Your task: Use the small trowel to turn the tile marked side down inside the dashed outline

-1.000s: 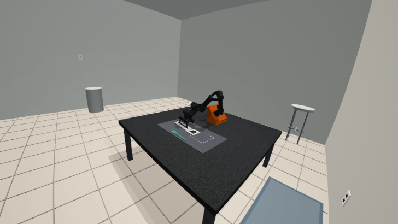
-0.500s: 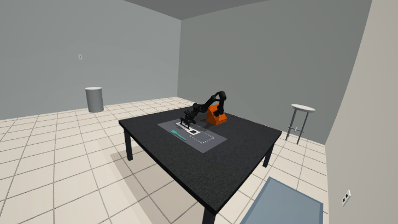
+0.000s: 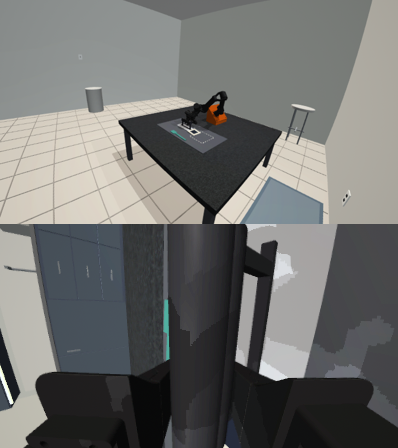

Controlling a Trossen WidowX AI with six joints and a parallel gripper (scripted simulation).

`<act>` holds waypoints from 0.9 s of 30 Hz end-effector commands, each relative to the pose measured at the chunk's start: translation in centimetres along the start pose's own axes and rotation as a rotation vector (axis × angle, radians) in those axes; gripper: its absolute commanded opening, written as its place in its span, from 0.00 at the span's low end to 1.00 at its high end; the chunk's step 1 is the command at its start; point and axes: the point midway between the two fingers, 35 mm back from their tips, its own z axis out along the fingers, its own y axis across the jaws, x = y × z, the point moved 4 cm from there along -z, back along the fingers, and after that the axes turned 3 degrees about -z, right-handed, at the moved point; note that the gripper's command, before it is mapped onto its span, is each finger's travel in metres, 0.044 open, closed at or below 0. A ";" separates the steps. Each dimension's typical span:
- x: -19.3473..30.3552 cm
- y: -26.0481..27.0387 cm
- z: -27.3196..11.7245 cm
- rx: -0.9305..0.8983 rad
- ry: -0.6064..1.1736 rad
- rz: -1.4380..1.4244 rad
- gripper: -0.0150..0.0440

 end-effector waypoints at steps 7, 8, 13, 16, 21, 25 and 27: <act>-0.2 2.0 -1.4 -0.021 0.029 0.039 0.25; -0.1 2.2 -1.5 -0.021 0.029 0.039 0.25; 0.6 2.9 -2.2 -0.021 0.029 0.039 0.25; 1.1 3.4 -2.5 -0.021 0.029 0.039 0.25; 2.1 3.9 -2.9 -0.021 0.029 0.039 0.25; 2.9 4.3 -3.2 -0.021 0.029 0.039 0.25; 3.4 4.4 -3.3 -0.021 0.029 0.040 0.25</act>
